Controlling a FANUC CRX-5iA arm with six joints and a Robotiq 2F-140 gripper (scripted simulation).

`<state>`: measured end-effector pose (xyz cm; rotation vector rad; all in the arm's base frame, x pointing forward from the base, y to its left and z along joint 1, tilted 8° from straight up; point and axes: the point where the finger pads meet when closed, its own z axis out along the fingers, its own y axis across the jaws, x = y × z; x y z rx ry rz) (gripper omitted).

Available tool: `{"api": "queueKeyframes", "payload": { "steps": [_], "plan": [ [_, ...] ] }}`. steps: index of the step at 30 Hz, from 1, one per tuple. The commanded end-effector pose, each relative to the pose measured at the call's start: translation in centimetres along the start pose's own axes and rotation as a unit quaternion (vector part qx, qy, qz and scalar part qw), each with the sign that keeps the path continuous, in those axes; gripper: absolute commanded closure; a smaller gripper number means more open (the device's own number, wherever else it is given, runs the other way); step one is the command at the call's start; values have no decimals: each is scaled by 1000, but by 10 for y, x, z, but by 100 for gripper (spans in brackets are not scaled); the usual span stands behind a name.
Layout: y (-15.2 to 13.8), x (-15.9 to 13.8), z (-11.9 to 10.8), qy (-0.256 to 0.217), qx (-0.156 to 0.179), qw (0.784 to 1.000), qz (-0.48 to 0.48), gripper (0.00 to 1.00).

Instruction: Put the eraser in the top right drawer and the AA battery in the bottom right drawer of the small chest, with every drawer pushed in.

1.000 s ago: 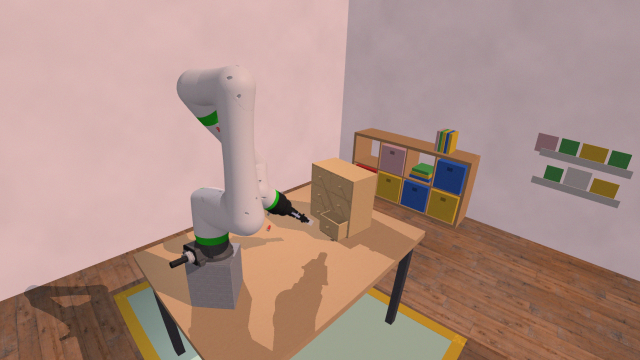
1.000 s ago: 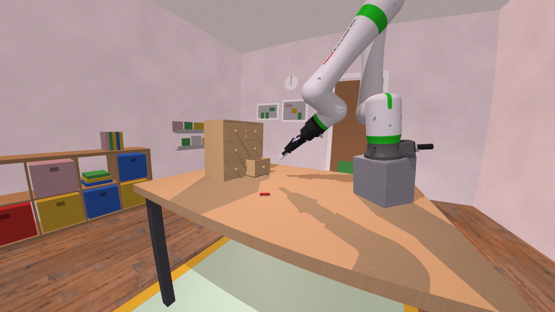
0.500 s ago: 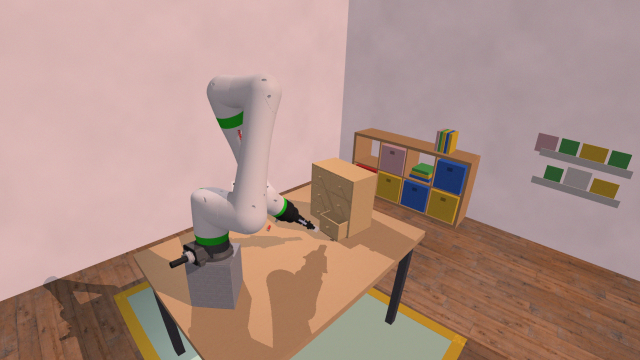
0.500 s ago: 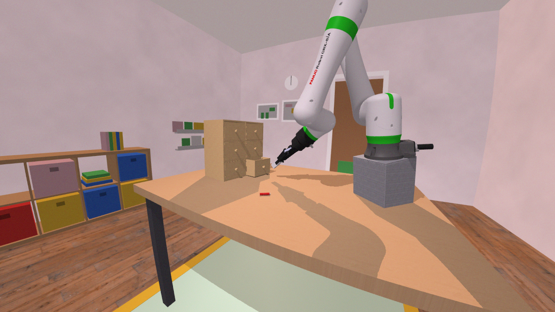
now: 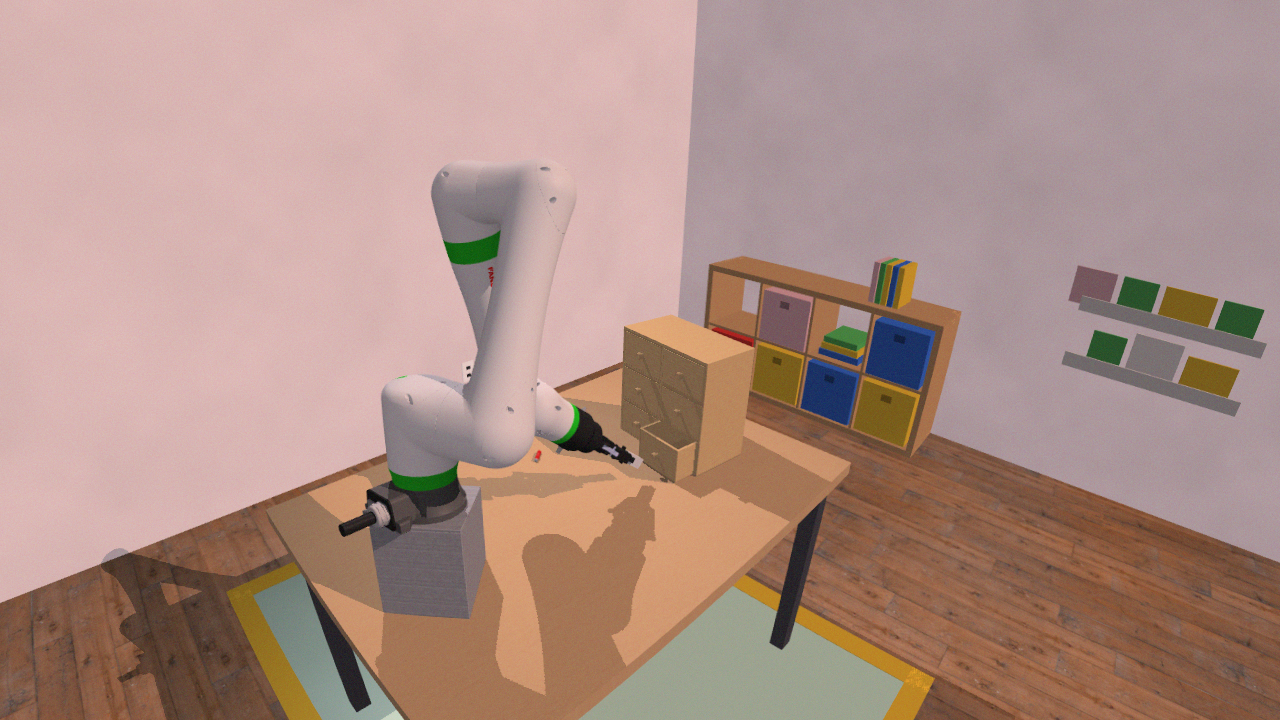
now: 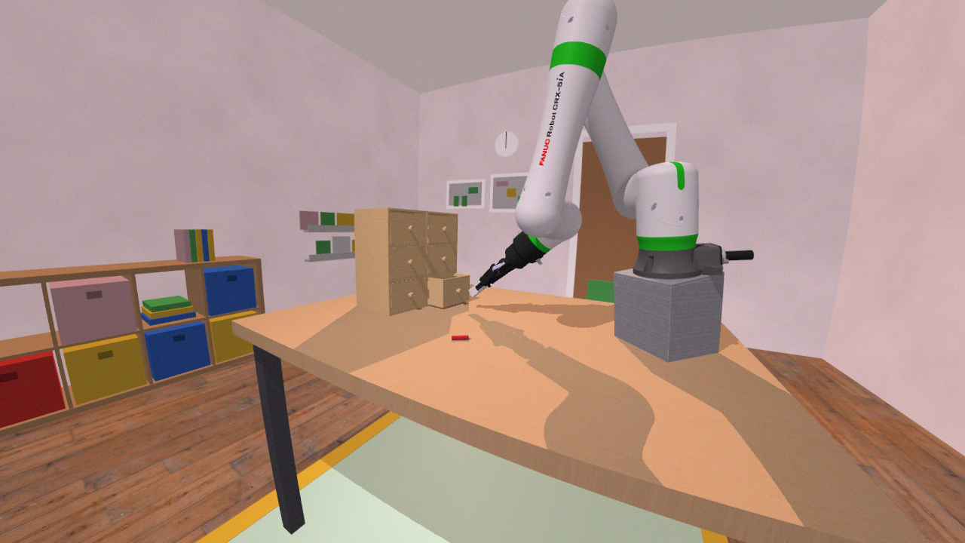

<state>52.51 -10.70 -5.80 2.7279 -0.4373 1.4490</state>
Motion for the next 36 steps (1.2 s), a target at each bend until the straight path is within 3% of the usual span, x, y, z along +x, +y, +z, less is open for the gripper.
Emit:
{"api": "queueKeyframes", "payload": {
  "steps": [1, 36],
  "plan": [
    [0, 0, 0, 0, 0, 1000, 0, 100],
    [0, 4, 4, 0, 0, 1000, 0, 100]
  ]
}}
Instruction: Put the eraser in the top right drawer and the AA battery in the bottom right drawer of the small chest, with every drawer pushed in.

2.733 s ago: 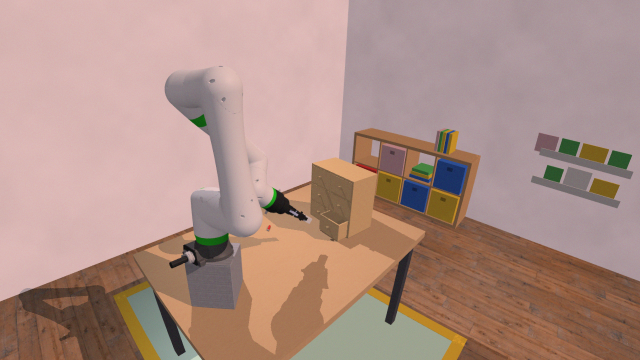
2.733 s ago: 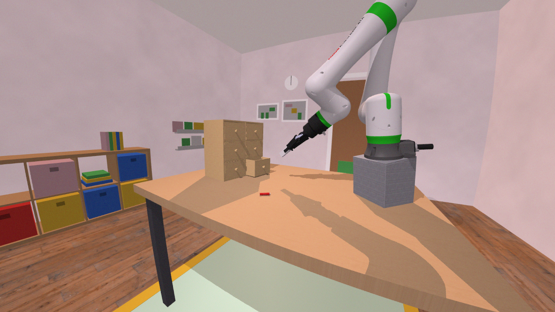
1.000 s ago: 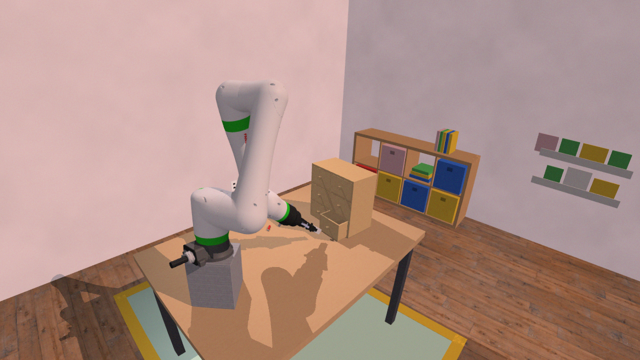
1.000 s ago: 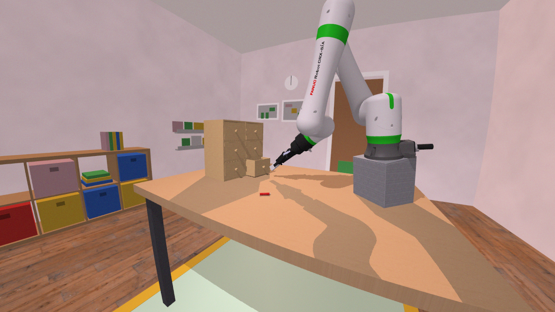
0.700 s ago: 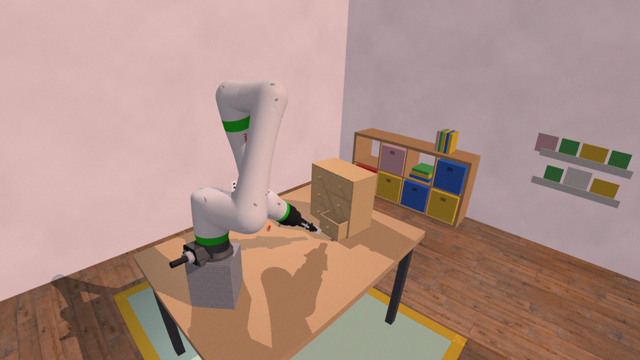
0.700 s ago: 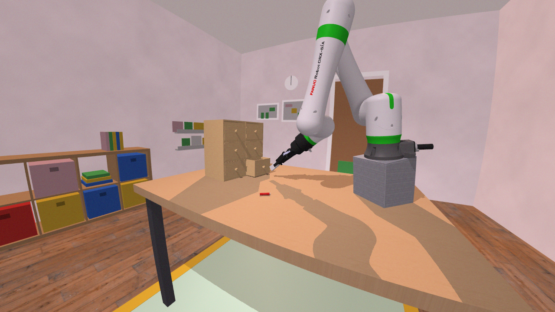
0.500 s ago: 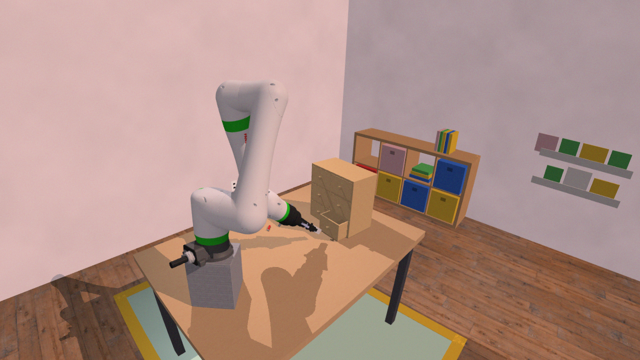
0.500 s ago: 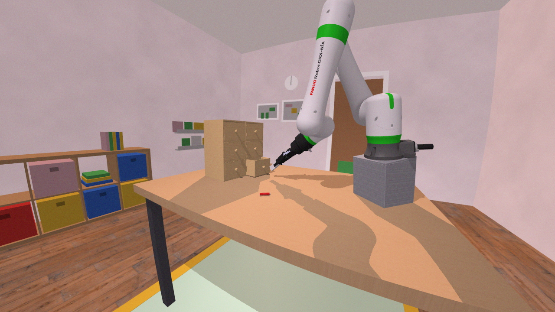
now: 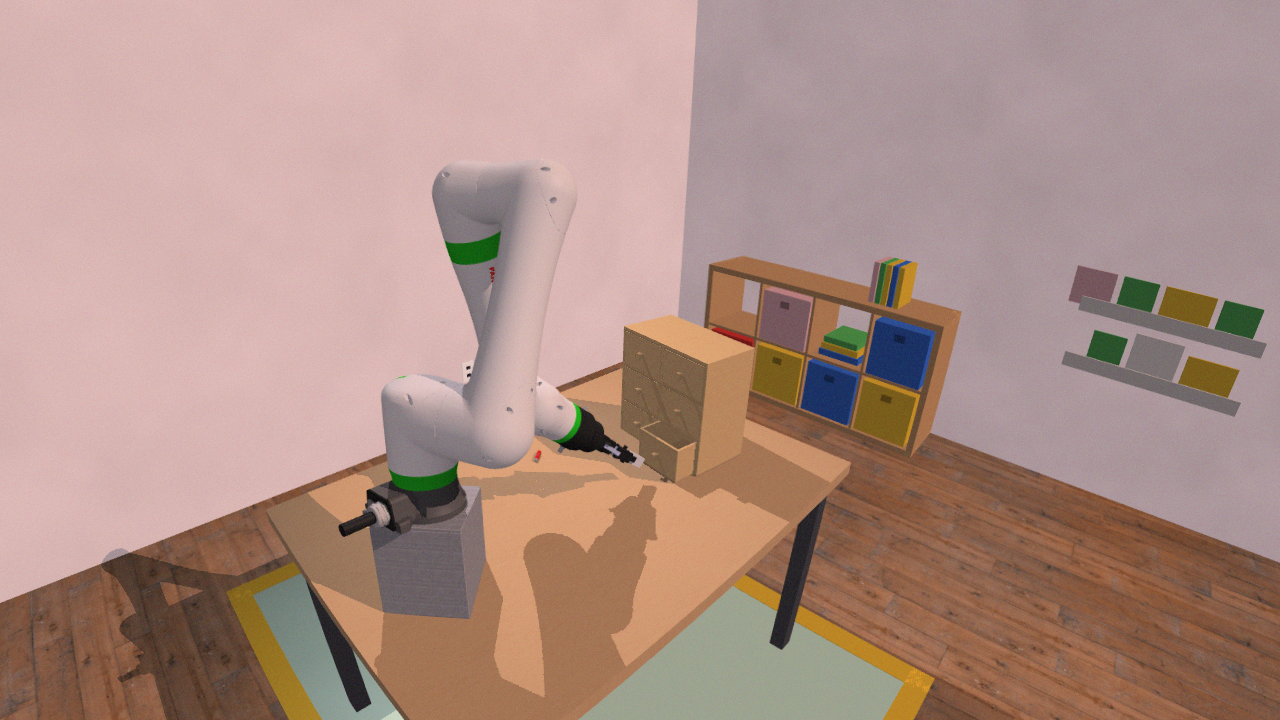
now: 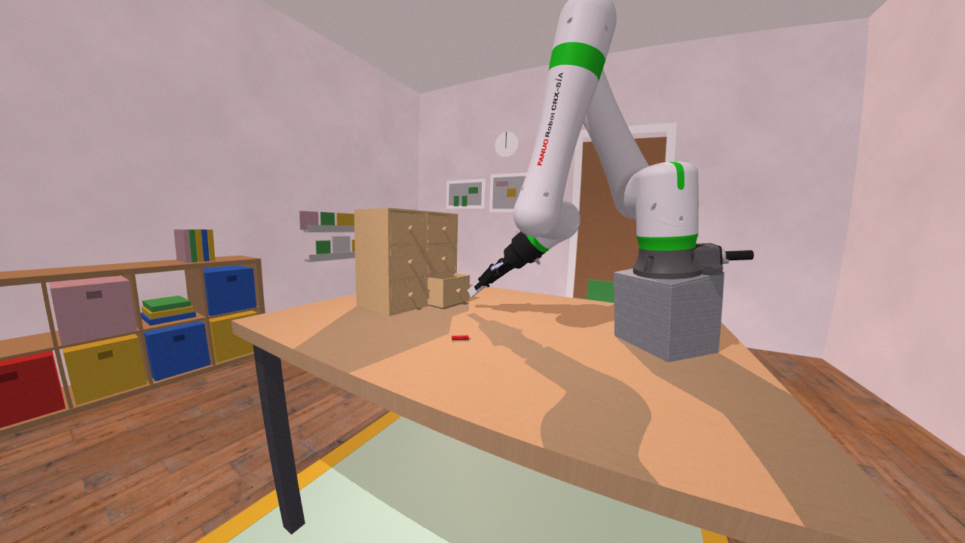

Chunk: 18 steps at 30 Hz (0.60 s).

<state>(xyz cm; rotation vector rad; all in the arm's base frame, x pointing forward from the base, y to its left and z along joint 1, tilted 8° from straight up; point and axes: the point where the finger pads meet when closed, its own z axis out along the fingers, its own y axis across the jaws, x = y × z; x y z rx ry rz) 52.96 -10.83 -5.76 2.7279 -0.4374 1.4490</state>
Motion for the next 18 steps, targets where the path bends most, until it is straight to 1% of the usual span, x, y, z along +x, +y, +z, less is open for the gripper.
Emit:
{"api": "queueKeyframes", "payload": {
  "steps": [1, 18],
  "plan": [
    [0, 1, 1, 0, 0, 1000, 0, 100],
    [0, 13, 15, 0, 0, 1000, 0, 100]
  ]
}}
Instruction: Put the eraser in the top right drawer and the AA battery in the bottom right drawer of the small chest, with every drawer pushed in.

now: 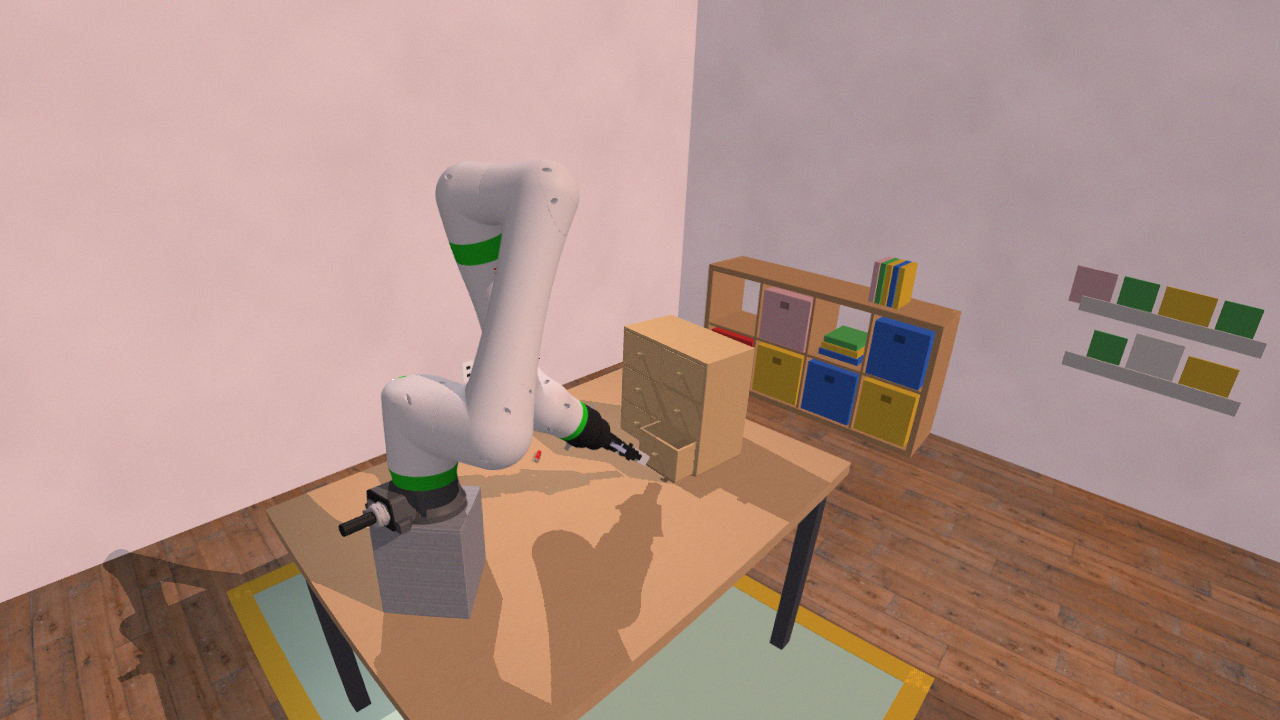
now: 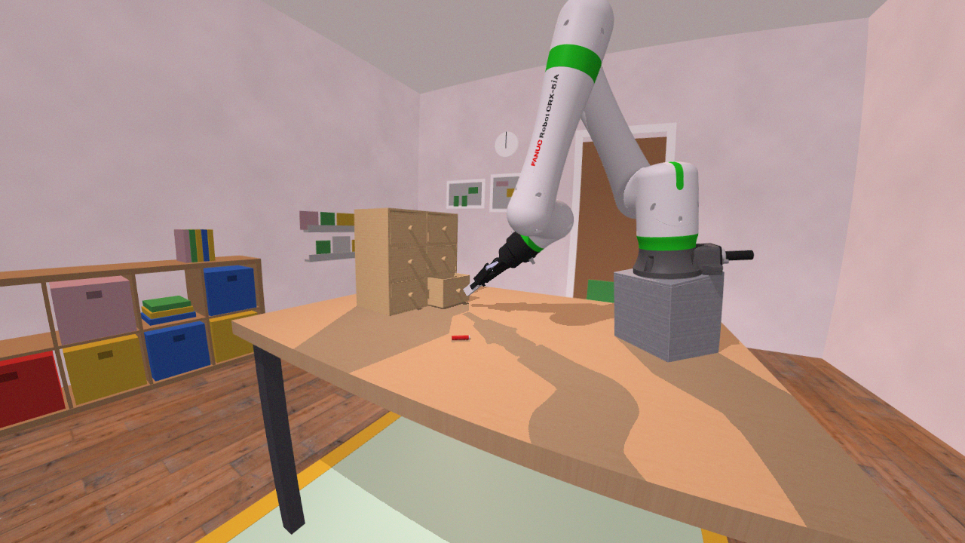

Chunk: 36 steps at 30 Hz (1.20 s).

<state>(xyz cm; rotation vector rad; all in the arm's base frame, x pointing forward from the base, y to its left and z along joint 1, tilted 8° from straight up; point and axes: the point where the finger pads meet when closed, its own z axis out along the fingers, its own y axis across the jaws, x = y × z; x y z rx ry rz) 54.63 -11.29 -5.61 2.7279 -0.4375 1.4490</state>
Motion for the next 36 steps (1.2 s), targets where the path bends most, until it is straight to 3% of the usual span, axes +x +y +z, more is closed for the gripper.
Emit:
{"api": "queueKeyframes", "payload": {
  "steps": [1, 36],
  "plan": [
    [0, 3, 3, 0, 0, 1000, 0, 100],
    [0, 38, 45, 0, 0, 1000, 0, 100]
  ]
}}
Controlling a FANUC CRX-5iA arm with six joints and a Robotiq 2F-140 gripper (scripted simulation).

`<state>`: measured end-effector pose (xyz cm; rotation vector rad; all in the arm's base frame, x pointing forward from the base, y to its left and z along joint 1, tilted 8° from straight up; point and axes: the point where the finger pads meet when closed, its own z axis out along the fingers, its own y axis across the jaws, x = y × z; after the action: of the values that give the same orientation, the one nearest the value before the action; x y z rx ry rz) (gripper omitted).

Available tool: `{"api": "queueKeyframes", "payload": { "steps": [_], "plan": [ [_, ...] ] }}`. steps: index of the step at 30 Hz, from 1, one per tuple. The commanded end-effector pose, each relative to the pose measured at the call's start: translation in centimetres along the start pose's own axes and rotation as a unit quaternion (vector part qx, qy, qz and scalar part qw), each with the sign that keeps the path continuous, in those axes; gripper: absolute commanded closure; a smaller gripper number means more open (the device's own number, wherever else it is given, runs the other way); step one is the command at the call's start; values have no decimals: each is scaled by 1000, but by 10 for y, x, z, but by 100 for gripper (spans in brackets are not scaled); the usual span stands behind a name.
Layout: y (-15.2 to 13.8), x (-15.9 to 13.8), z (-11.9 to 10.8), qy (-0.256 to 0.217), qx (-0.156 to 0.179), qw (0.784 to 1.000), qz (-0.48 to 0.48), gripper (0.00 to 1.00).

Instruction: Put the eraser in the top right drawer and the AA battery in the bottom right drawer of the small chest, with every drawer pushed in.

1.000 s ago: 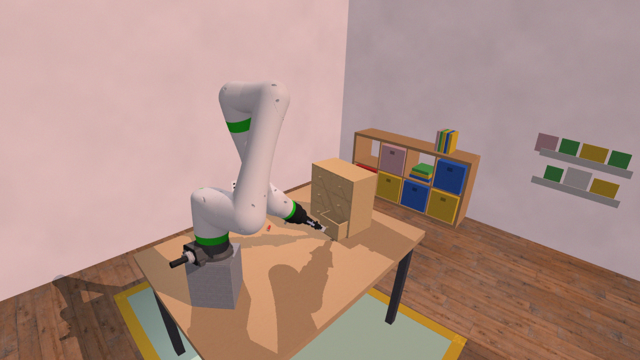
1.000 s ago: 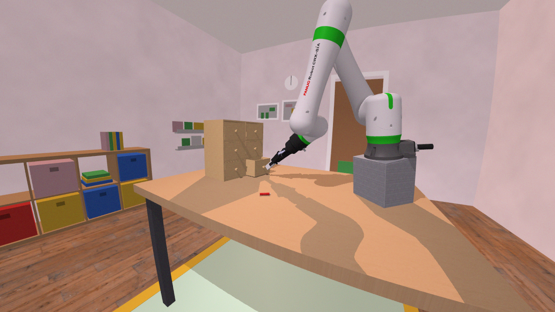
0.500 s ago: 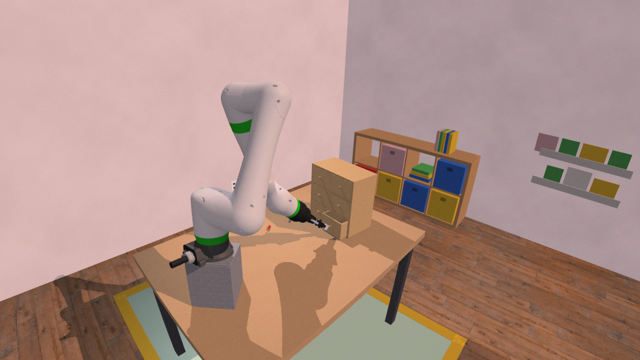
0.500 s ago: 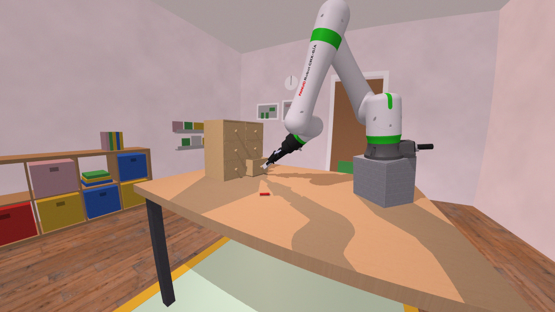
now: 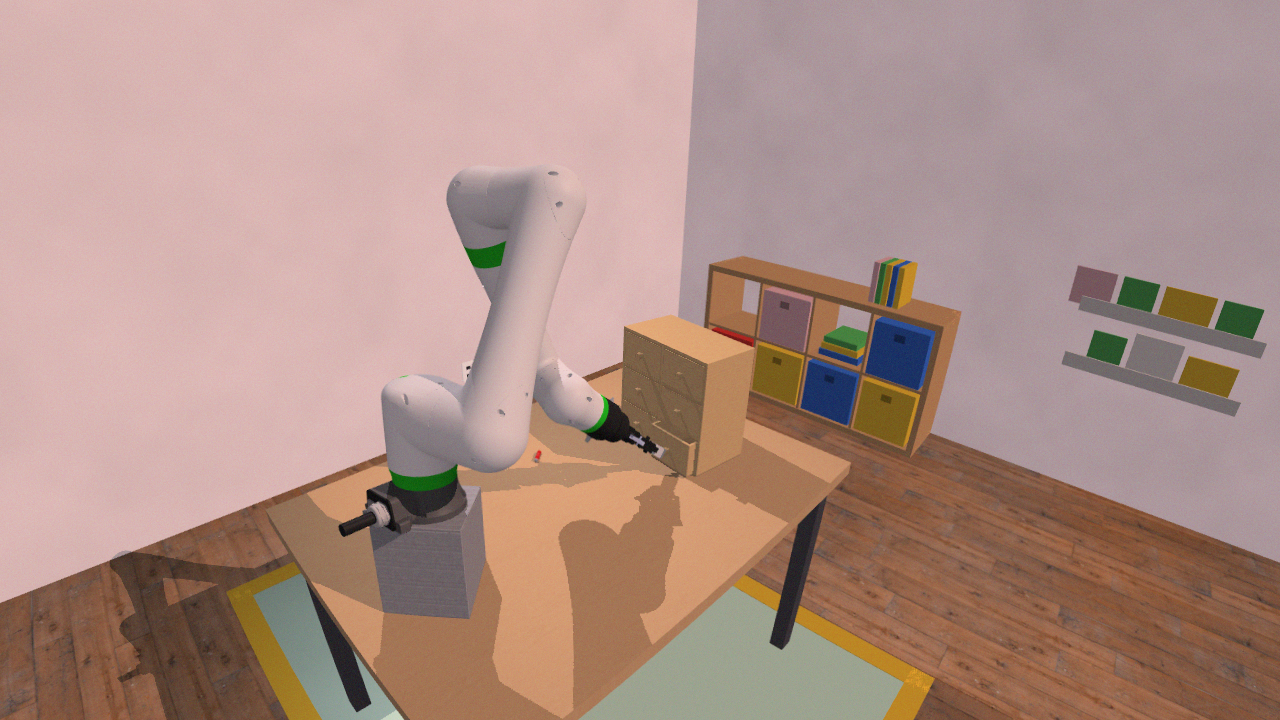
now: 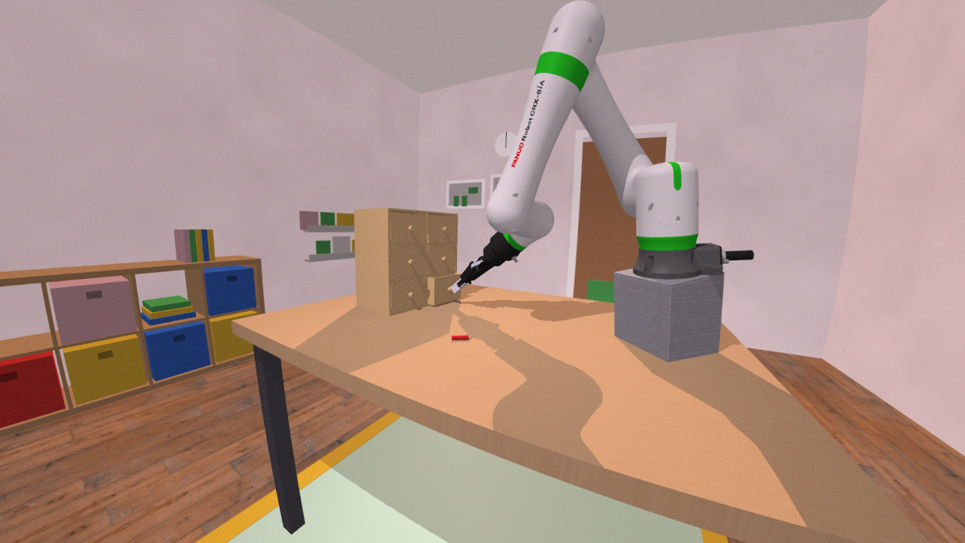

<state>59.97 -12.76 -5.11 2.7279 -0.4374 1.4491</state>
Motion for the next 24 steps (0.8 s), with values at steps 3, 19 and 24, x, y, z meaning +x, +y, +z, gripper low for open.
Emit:
{"api": "queueKeyframes", "payload": {
  "steps": [3, 19, 24],
  "plan": [
    [0, 5, 5, 0, 0, 1000, 0, 100],
    [0, 14, 17, 0, 0, 1000, 0, 100],
    [0, 16, 19, 0, 0, 1000, 0, 100]
  ]
}}
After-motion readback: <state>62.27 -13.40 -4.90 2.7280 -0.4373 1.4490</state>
